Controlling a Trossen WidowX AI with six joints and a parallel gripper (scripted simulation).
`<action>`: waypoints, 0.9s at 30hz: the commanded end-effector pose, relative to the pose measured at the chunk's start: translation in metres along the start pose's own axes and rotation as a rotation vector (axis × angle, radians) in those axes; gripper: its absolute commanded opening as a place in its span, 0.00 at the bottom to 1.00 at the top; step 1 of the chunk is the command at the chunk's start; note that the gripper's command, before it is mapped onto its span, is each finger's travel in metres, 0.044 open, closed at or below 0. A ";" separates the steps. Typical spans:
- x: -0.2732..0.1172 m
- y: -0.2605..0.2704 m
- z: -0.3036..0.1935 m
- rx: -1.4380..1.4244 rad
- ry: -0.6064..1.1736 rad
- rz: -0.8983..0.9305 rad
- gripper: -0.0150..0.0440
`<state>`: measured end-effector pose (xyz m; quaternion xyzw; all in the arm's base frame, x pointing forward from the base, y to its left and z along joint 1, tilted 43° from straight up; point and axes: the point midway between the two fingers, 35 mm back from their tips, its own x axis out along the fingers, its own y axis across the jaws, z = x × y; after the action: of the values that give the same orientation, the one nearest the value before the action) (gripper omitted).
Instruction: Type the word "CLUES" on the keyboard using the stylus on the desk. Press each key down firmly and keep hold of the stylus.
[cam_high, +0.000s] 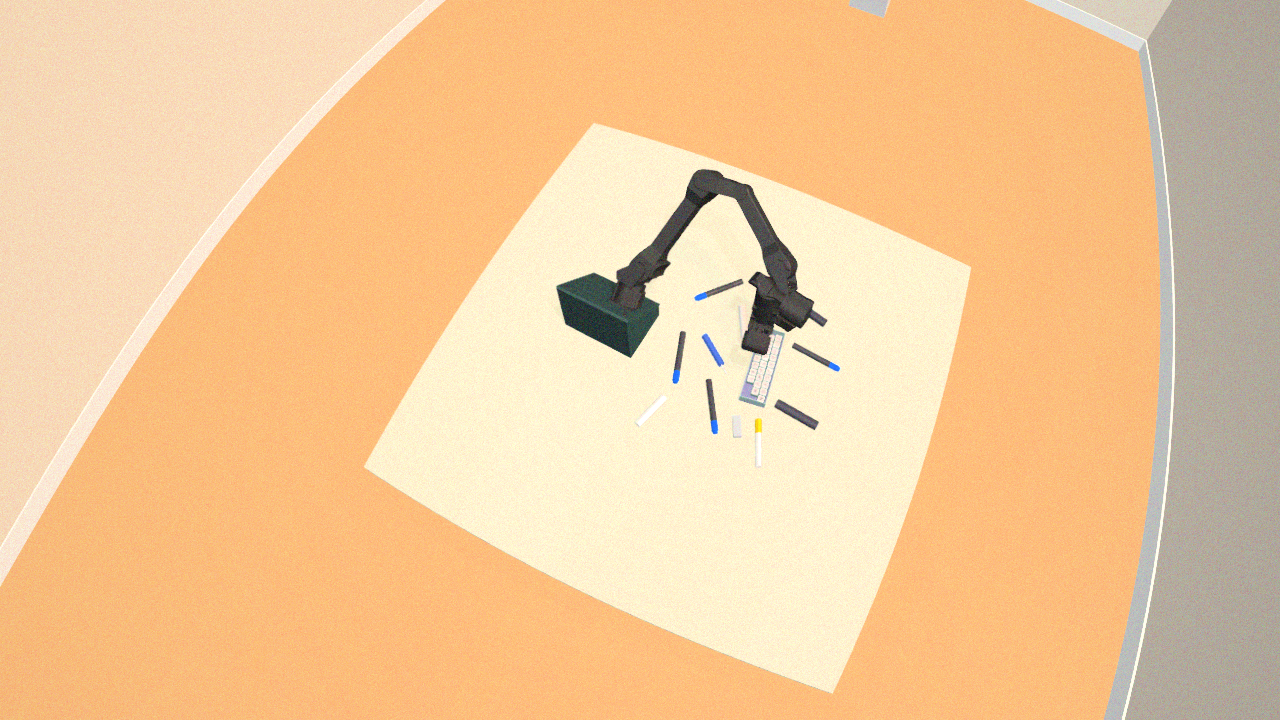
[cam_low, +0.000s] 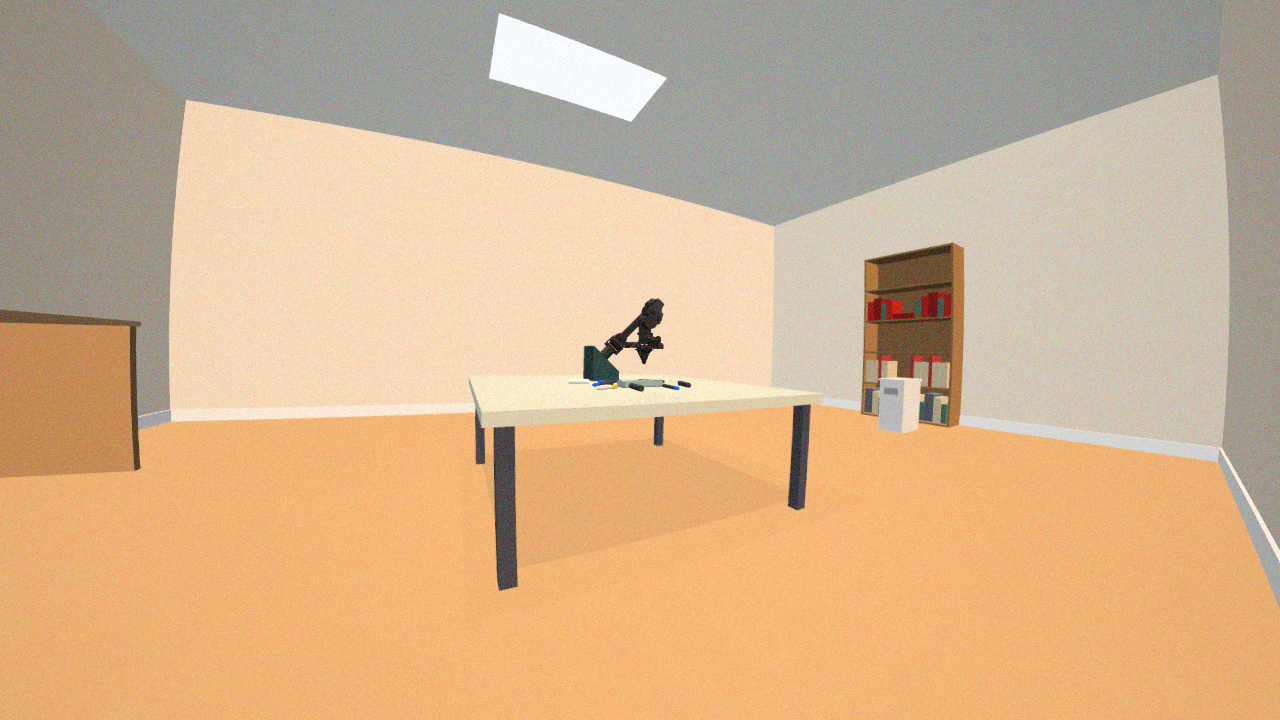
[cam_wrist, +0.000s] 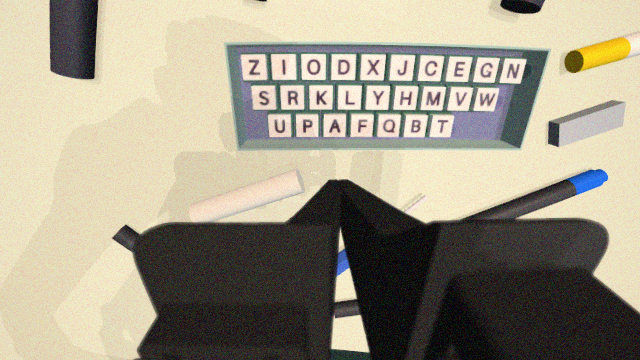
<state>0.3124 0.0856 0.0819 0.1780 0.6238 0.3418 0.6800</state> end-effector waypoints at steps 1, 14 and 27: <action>0.001 -0.001 0.000 0.003 -0.001 0.000 0.25; 0.001 0.000 -0.001 0.001 0.003 0.001 0.25; 0.010 -0.005 -0.026 0.185 -0.068 -0.100 0.51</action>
<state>0.2991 0.0853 0.0714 0.2024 0.6359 0.2849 0.6880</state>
